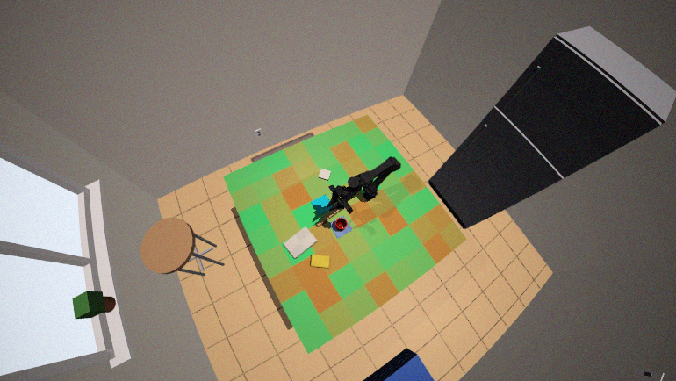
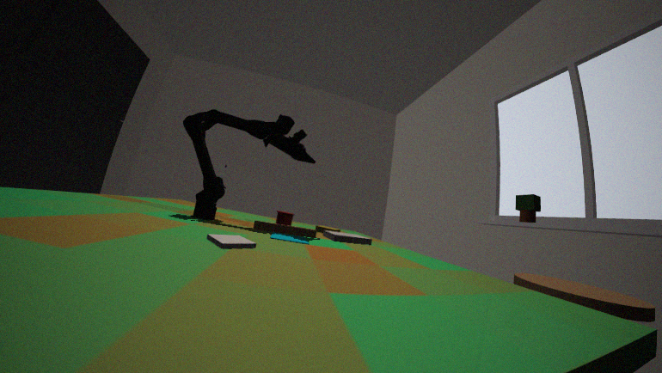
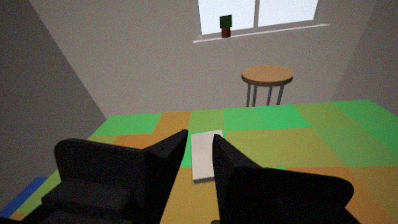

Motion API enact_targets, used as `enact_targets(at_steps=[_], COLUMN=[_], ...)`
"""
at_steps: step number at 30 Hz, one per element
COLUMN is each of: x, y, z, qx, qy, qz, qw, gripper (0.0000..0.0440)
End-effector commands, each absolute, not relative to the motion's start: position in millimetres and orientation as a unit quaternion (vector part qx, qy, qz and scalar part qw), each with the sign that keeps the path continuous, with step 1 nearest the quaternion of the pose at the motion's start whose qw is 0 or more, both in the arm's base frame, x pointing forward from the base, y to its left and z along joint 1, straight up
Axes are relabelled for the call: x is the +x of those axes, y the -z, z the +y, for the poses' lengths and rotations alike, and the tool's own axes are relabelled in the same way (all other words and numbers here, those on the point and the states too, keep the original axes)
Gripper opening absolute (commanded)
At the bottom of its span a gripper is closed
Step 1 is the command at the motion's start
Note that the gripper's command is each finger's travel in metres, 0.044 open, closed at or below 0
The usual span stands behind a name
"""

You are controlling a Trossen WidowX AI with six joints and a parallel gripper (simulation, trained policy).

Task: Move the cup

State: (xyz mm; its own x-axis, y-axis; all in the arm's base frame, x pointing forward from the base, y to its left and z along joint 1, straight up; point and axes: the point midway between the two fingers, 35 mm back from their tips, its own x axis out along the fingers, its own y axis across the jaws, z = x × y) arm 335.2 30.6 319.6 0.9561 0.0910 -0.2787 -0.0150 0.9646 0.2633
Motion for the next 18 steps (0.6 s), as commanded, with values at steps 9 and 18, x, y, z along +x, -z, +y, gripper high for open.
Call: enact_targets(at_steps=[9,18], x=[340,343], y=[-320,-316], z=[48,60], qx=[0.195,0.244], qy=[-0.028,-0.016], qz=[0.215,0.272], qw=[0.957,0.931], gripper=[0.0120,0.0128])
